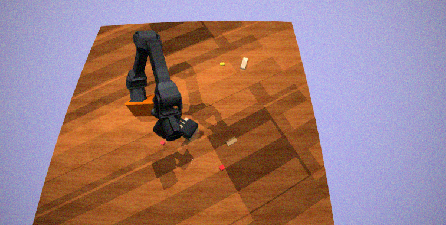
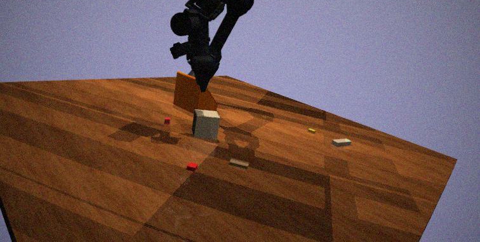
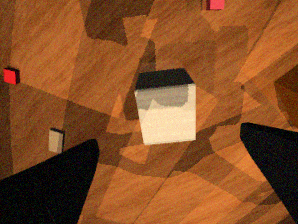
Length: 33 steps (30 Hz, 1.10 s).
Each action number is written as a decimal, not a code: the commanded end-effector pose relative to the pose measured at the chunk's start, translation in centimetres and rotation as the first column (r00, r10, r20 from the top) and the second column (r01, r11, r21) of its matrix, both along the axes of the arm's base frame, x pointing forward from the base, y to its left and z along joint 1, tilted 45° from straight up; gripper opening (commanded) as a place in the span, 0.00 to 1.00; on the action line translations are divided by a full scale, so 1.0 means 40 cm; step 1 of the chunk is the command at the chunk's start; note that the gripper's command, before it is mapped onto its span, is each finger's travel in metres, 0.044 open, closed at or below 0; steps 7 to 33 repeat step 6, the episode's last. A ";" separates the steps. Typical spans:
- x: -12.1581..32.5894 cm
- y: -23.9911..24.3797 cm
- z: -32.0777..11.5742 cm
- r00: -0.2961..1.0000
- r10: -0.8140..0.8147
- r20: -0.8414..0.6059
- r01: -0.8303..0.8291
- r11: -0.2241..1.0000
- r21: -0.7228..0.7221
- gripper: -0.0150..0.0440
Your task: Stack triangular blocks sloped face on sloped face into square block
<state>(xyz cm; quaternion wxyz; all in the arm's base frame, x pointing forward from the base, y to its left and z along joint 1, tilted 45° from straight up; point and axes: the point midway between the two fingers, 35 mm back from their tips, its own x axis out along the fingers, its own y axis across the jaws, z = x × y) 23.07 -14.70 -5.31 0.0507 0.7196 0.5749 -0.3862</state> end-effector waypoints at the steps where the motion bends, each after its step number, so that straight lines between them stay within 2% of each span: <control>1: 0.001 0.000 -0.001 1.000 -0.005 -0.002 0.005 1.000 0.000 1.00; 33: 0.001 0.000 -0.001 1.000 -0.005 -0.002 0.005 1.000 0.000 1.00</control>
